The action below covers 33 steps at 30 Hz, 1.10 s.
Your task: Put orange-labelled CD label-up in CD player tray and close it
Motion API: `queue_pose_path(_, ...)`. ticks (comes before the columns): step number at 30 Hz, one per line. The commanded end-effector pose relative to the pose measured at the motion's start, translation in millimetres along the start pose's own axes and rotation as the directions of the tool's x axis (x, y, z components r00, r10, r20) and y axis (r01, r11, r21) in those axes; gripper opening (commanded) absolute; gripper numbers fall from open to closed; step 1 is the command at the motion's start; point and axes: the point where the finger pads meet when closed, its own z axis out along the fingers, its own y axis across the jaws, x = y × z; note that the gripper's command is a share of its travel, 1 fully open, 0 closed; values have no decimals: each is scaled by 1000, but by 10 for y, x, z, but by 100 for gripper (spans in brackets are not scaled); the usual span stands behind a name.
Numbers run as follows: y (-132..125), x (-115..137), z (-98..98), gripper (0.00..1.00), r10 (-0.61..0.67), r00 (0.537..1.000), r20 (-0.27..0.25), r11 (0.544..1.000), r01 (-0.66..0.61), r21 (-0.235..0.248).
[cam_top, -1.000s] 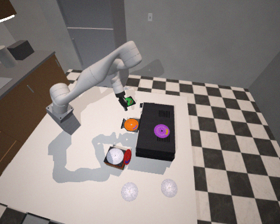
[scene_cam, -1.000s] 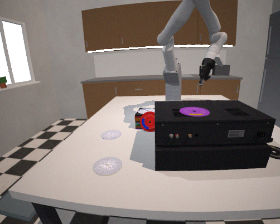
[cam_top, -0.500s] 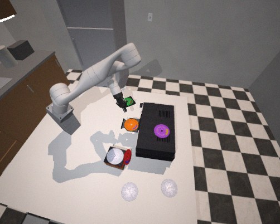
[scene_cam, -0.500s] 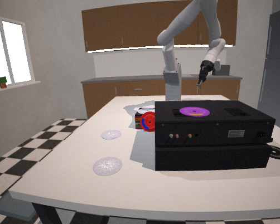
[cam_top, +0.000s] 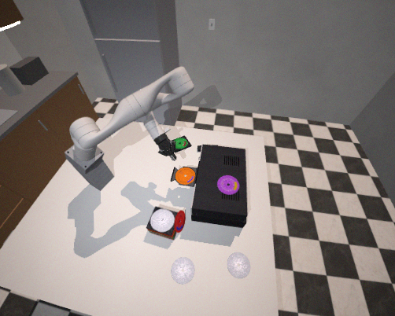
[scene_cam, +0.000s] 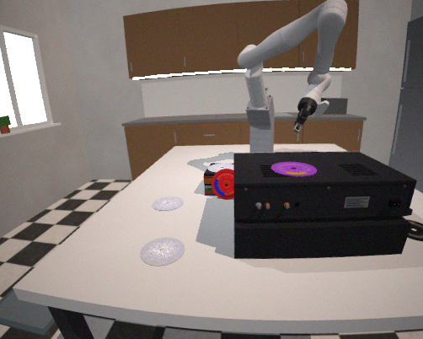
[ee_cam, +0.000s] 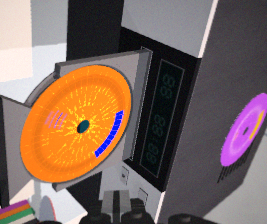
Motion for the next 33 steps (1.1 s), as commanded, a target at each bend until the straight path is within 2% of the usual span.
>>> queue_pose_path(1, -192, -8, -13, 10, -180, 984, -3, 980, 180, -81)
queue_pose_path(8, -317, -57, 12, 10, -417, 909, 24, 887, 413, -205)
queue_pose_path(10, -317, -57, 12, 10, -417, 909, 24, 887, 413, -205)
queue_pose_path(15, -402, -91, 28, 10, -560, 826, 60, 785, 552, -282)
queue_pose_path(22, -508, -133, 49, 10, -712, 691, 122, 616, 699, -365)
queue_pose_path(25, -548, -149, 57, 10, -760, 633, 150, 542, 744, -391)
queue_pose_path(27, -548, -149, 57, 10, -760, 633, 150, 542, 744, -391)
queue_pose_path(33, -617, -177, 70, 10, -827, 524, 203, 405, 807, -430)
